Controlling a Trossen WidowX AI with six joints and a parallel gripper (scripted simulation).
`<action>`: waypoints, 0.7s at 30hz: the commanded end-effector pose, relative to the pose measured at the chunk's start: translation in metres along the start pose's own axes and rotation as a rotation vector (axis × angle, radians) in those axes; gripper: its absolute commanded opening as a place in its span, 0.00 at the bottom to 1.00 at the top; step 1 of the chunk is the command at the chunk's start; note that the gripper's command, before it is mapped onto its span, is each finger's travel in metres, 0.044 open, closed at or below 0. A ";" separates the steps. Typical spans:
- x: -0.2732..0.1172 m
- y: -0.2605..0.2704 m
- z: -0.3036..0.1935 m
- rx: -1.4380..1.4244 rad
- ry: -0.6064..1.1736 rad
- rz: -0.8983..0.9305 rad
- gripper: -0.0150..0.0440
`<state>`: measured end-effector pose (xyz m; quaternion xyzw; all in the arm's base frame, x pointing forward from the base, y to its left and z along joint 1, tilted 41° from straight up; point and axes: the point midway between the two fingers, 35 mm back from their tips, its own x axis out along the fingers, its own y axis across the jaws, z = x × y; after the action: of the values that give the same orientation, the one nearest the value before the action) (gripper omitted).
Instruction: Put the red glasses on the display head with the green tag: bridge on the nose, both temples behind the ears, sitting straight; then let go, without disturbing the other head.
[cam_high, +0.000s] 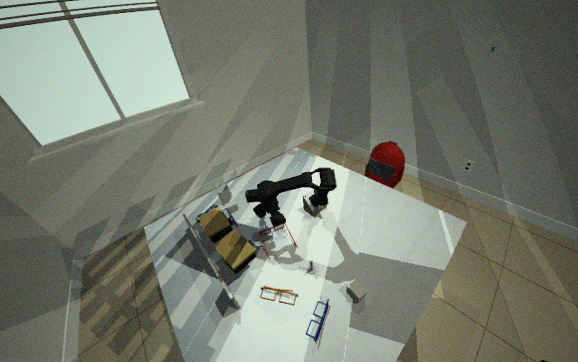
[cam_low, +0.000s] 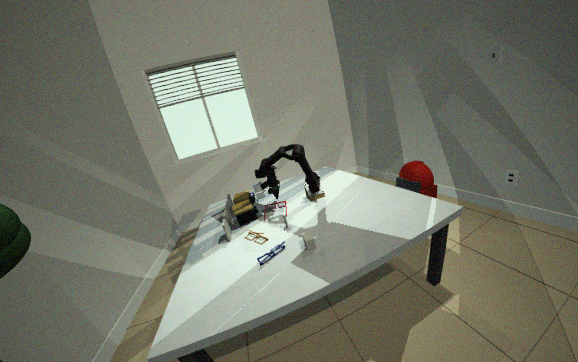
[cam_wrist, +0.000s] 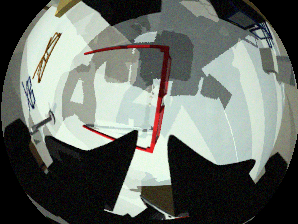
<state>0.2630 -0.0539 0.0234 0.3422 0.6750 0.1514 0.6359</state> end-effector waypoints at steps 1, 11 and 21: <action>0.000 0.000 0.000 -0.007 0.001 -0.004 0.49; 0.015 0.000 0.002 -0.007 0.001 -0.004 0.49; 0.031 0.000 0.002 -0.007 0.000 -0.004 0.49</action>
<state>0.2666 -0.0384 0.0034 0.3341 0.6754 0.1527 0.6394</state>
